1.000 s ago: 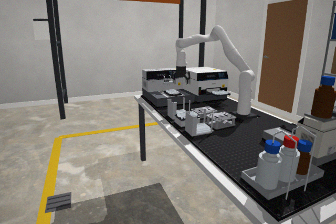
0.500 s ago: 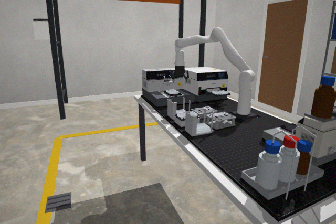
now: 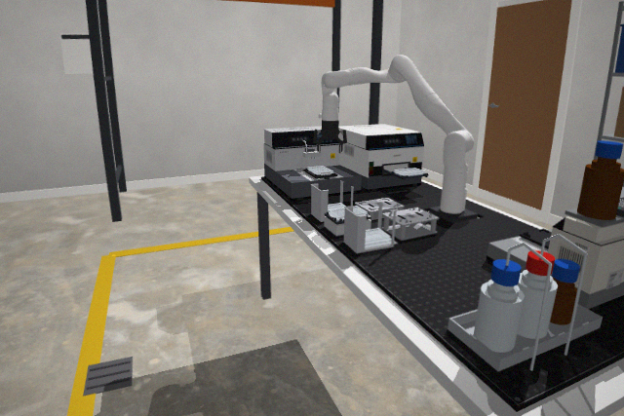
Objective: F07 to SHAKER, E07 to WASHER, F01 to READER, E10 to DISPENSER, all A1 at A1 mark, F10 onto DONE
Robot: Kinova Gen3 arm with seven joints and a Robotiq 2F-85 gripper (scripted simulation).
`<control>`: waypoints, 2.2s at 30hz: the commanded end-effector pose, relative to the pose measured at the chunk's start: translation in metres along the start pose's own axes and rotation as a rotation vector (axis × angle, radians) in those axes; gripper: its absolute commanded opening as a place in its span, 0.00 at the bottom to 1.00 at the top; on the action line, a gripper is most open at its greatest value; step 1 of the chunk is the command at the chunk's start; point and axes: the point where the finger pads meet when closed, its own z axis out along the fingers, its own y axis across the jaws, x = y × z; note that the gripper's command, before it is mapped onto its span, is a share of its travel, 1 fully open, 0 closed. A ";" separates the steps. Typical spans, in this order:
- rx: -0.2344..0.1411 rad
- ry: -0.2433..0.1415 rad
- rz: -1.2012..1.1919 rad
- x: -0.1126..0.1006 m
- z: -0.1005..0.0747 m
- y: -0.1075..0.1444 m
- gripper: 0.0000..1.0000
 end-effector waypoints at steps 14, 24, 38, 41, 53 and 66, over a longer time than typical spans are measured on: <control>0.001 0.001 -0.173 0.047 -0.001 -0.014 1.00; 0.001 0.001 -0.345 0.059 -0.001 -0.014 1.00; 0.001 0.001 -0.345 0.059 -0.001 -0.014 1.00; 0.001 0.001 -0.345 0.059 -0.001 -0.014 1.00; 0.001 0.001 -0.345 0.059 -0.001 -0.014 1.00; 0.001 0.001 -0.345 0.059 -0.001 -0.014 1.00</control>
